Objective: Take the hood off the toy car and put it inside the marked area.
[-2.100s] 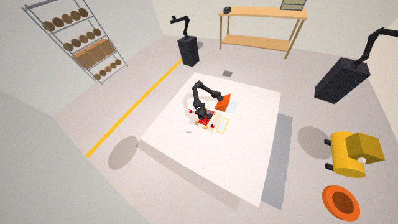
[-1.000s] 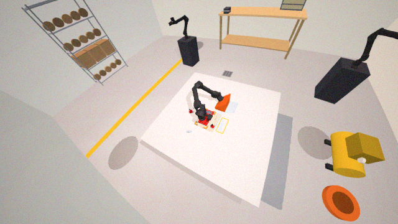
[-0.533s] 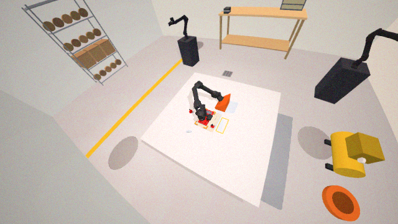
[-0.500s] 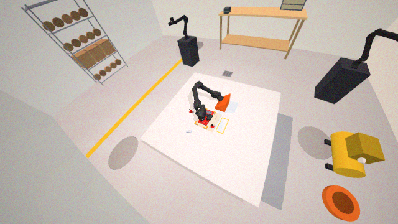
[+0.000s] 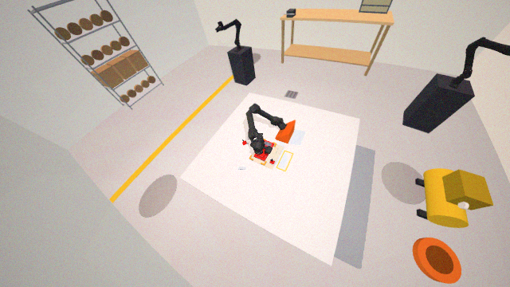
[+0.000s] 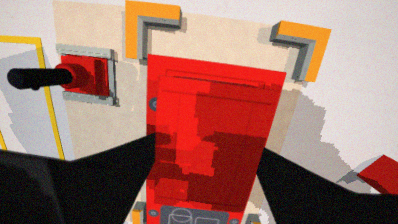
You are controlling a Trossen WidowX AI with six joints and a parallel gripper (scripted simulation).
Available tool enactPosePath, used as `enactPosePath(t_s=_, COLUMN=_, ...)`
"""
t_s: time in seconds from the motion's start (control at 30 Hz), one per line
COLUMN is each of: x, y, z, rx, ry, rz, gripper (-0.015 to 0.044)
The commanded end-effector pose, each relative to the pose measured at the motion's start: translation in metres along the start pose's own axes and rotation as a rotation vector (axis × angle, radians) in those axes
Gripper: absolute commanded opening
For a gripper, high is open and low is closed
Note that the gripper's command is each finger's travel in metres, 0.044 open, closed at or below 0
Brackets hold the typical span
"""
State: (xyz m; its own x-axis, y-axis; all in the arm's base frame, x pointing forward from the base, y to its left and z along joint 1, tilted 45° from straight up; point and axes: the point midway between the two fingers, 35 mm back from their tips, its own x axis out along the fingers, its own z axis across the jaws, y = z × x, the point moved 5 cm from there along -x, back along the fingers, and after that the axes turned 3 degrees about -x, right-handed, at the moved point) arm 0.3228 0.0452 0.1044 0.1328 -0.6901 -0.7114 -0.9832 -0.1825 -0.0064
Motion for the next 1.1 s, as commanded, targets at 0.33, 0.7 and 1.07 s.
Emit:
enactPosePath(t_s=0.33, x=-0.009, y=-0.001, z=0.0, rx=0.003, ry=-0.003, rz=-0.001, gripper=0.0)
enactPosePath(t_s=0.7, x=-0.017, y=-0.001, z=0.0, rx=0.003, ry=-0.003, rz=-0.001, gripper=0.0)
enactPosePath(t_s=1.07, x=-0.032, y=-0.001, z=0.0, rx=0.002, ry=-0.004, rz=-0.001, gripper=0.0)
